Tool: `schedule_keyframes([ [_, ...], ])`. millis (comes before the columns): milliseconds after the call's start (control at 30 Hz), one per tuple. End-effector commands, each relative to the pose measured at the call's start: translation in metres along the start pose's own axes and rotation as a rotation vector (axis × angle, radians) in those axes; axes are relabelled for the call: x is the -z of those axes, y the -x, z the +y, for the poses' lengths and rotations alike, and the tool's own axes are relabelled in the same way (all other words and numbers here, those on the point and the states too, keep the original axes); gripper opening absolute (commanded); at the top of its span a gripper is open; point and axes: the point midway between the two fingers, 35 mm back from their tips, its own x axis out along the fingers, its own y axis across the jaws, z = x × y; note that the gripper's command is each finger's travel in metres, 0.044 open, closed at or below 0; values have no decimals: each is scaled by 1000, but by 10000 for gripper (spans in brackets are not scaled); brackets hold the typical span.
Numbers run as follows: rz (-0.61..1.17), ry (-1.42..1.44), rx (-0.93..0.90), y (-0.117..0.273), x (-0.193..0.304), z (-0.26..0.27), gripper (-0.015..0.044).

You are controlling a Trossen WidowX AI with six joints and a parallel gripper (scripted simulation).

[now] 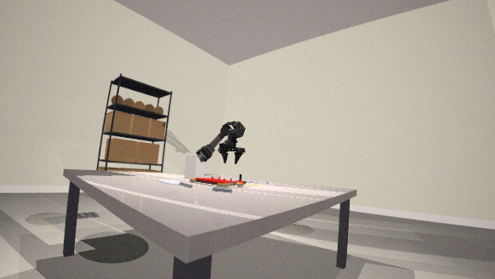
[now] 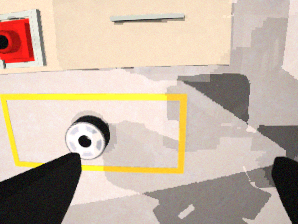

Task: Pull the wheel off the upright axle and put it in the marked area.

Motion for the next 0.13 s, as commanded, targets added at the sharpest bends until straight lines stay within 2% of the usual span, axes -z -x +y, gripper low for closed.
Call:
schedule_keyframes([
  [0, -4, 5, 3, 0, -1, -1, 440],
  [100, -4, 5, 3, 0, -1, -1, 440],
])
